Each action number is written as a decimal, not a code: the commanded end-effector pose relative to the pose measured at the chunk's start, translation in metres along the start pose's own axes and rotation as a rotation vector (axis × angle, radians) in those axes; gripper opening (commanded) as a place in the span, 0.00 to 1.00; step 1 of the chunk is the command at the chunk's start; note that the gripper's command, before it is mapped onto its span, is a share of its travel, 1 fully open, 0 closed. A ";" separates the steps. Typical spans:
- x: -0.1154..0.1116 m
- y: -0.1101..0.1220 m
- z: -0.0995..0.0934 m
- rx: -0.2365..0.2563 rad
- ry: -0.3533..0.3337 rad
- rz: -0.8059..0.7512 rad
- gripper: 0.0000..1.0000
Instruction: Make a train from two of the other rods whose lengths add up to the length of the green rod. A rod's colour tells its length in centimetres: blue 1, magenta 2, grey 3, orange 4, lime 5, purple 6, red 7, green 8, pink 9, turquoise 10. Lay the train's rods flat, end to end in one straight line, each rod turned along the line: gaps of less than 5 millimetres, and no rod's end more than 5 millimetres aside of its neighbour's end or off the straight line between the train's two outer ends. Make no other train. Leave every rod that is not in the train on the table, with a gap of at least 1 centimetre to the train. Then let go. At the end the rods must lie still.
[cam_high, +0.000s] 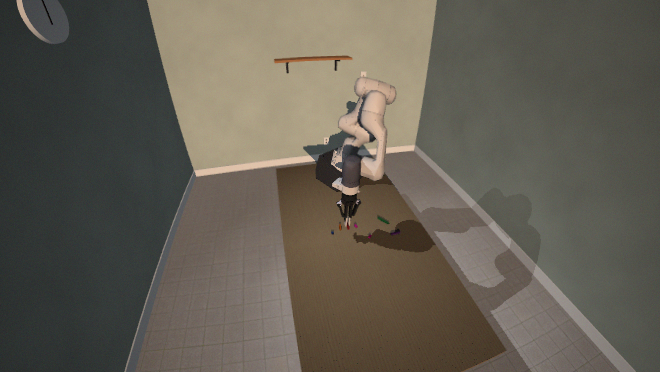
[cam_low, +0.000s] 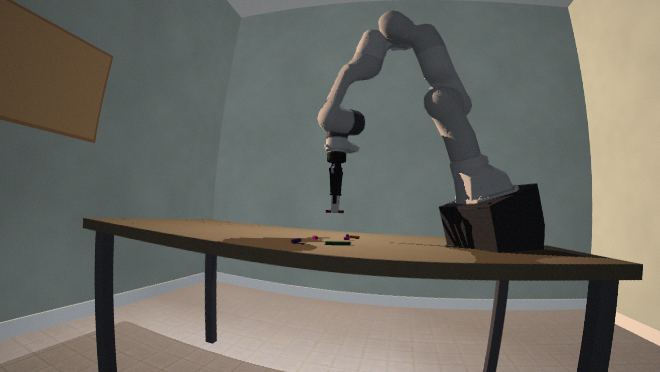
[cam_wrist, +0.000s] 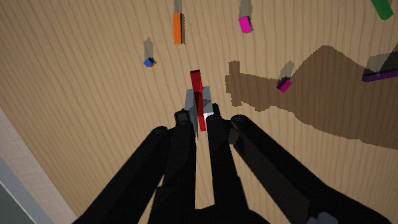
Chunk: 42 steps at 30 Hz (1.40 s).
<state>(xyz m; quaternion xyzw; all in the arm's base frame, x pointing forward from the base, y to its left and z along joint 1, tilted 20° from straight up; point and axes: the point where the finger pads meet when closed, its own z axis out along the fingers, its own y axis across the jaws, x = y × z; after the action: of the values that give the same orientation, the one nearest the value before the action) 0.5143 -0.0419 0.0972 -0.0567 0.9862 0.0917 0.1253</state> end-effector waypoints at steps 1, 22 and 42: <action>0.001 -0.008 0.000 -0.021 -0.016 -0.165 0.03; 0.001 -0.053 -0.006 -0.004 -0.031 -0.425 0.03; 0.001 -0.055 -0.005 -0.003 -0.032 -0.442 0.03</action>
<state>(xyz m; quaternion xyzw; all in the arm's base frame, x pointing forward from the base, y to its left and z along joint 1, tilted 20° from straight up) 0.5189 -0.0984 0.0939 -0.2519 0.9531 0.0643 0.1552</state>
